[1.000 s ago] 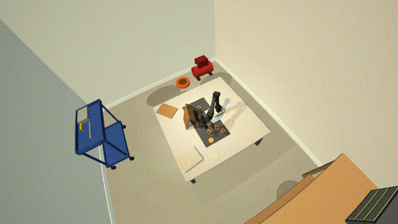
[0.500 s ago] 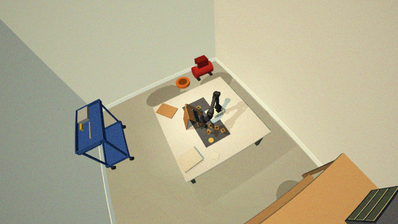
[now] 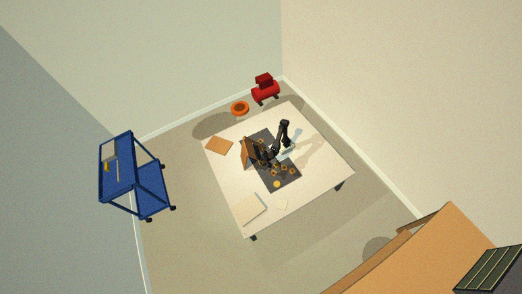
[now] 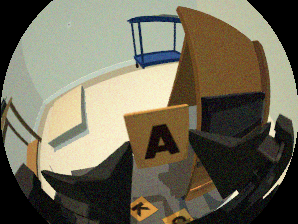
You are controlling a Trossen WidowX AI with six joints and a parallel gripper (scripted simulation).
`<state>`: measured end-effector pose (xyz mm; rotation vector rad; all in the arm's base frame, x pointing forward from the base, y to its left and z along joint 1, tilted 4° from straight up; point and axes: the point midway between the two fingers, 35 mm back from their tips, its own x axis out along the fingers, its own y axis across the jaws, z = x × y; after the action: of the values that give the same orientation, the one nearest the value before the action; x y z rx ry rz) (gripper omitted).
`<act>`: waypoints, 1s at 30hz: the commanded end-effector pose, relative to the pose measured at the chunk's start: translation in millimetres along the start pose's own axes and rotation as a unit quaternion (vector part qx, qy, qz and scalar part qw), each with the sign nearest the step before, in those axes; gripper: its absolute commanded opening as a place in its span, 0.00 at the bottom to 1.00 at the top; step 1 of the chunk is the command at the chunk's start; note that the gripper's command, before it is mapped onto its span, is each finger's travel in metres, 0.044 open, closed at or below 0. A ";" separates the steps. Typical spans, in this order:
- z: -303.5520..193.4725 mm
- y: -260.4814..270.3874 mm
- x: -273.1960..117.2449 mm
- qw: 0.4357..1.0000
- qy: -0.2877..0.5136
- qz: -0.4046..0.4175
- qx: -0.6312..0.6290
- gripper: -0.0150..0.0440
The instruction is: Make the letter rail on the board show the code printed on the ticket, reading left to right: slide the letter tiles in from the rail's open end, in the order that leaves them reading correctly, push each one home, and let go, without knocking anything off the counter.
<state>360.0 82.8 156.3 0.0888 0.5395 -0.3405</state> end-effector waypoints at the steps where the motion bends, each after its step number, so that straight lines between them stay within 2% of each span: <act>1: -0.9 -3.0 -0.5 1.000 0.000 0.001 -0.001 0.25; 30: -1.1 -17.5 -0.2 1.000 0.000 0.001 -0.002 0.25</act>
<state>355.0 68.6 156.0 0.0873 0.5399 -0.3408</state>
